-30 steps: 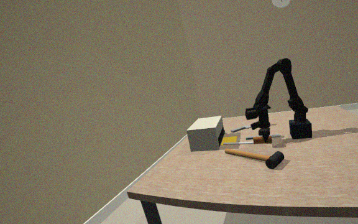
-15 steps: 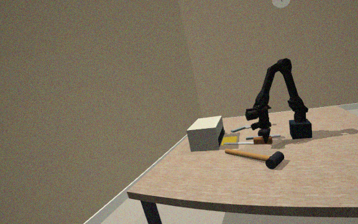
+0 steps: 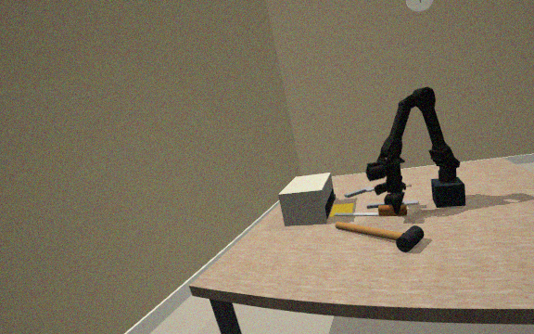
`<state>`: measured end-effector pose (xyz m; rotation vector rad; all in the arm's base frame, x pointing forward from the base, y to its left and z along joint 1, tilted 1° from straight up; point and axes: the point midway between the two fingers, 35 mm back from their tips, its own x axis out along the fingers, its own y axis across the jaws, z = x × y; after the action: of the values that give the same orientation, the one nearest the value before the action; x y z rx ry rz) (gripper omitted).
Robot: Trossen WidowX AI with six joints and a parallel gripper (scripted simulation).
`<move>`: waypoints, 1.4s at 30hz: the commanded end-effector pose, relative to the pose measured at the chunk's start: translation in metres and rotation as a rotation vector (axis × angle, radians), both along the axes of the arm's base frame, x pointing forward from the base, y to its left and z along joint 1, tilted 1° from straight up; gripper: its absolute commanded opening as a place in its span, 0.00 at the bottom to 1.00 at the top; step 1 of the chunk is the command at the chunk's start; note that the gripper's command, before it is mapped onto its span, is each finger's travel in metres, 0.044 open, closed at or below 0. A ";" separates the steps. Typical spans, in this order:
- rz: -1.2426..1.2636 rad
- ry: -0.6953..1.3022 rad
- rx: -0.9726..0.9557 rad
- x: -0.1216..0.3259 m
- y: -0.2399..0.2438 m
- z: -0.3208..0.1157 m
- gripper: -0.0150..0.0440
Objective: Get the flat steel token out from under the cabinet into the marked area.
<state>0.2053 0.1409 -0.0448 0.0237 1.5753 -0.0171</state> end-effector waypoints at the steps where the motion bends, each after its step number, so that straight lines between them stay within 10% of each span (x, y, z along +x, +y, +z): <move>1: -0.002 -0.001 0.006 0.000 0.007 0.001 0.25; 28: -0.018 0.001 0.007 -0.005 0.032 0.002 0.25; 42: -0.024 0.001 0.007 -0.006 0.028 0.001 0.71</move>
<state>0.1991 0.1693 -0.0436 0.0445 1.5766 -0.0339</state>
